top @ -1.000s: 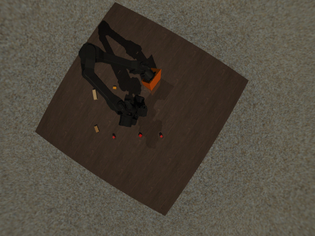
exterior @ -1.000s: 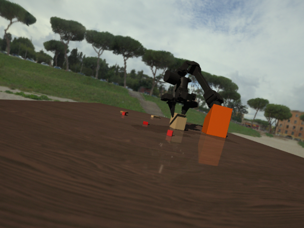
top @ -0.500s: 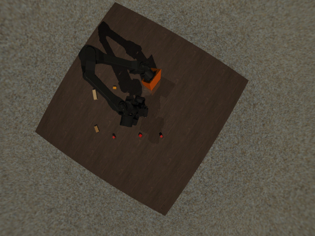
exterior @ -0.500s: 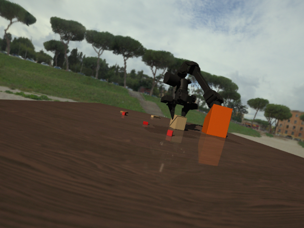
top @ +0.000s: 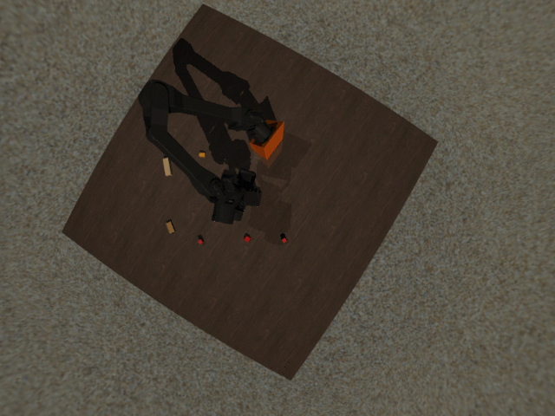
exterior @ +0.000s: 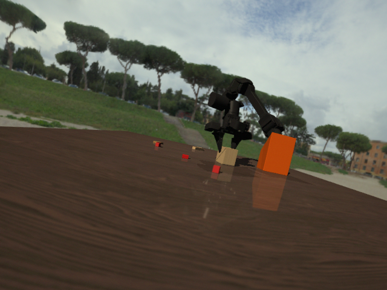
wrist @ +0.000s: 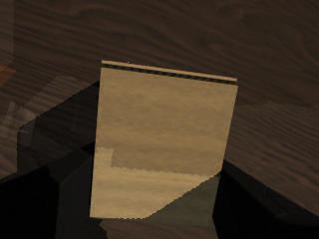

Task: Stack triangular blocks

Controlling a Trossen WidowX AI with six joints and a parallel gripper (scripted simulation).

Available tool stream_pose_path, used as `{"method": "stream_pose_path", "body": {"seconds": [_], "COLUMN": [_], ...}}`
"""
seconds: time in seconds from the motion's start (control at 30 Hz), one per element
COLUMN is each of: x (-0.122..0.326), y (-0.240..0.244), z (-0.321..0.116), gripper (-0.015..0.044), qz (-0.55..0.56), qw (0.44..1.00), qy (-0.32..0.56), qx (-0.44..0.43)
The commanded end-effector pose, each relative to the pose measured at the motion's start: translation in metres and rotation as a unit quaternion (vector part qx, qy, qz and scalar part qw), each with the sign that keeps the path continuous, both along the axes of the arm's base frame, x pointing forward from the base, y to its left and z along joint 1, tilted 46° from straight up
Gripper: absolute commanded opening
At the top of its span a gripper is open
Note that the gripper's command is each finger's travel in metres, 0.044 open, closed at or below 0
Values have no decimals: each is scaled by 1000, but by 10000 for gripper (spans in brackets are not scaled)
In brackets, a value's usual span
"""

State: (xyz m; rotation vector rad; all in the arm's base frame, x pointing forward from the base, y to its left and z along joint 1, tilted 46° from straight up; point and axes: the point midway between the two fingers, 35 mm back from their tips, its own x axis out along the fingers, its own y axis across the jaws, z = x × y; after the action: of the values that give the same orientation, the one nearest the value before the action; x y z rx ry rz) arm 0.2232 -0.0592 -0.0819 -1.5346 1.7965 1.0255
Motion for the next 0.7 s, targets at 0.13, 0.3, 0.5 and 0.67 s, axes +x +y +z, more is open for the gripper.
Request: {"method": "stream_pose_path", "body": {"seconds": [0.13,0.3,0.5,0.67], "x": [0,0,0,-1], "y": [-1,-1,-1,-1], "z": [-1,-2,-1,-1], "gripper": [0,0,0,26], "qz": [2,3,1,1], "qw": [1000,1000,1000,1000], "qy": [0,0,0,0], "qx": [-2,-2,0,0]}}
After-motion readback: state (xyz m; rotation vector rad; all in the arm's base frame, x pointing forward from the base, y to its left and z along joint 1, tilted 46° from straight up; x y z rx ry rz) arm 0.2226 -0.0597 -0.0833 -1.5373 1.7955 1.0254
